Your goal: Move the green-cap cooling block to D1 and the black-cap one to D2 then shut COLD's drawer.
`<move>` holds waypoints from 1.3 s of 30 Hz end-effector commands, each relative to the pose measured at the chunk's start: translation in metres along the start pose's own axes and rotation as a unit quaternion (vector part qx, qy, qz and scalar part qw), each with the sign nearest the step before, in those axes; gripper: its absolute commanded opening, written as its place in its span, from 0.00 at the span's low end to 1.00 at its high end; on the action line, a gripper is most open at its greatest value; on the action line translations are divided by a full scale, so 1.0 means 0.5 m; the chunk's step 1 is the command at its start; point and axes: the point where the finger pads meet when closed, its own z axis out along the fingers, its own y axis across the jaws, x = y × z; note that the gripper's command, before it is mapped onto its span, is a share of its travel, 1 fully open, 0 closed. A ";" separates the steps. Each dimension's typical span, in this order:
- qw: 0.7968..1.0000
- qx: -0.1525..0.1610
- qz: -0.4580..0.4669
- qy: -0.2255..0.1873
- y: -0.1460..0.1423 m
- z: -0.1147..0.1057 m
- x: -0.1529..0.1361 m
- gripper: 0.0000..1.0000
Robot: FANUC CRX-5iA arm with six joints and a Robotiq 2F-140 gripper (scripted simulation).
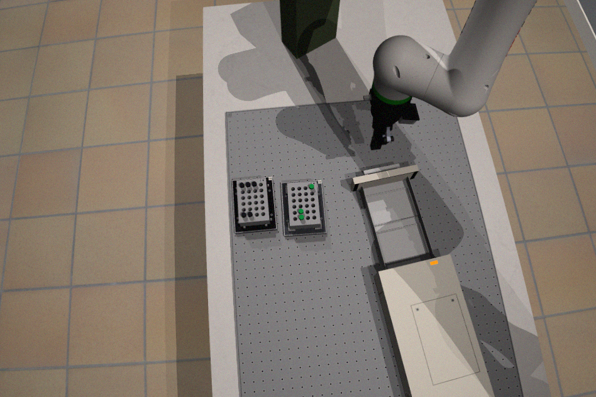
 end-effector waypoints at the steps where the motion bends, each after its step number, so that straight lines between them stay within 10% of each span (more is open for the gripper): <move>1: 0.999 0.002 -0.040 -0.014 -0.012 0.001 0.021 0.10; 39: 0.999 0.002 -0.045 -0.014 -0.025 0.073 0.044 0.10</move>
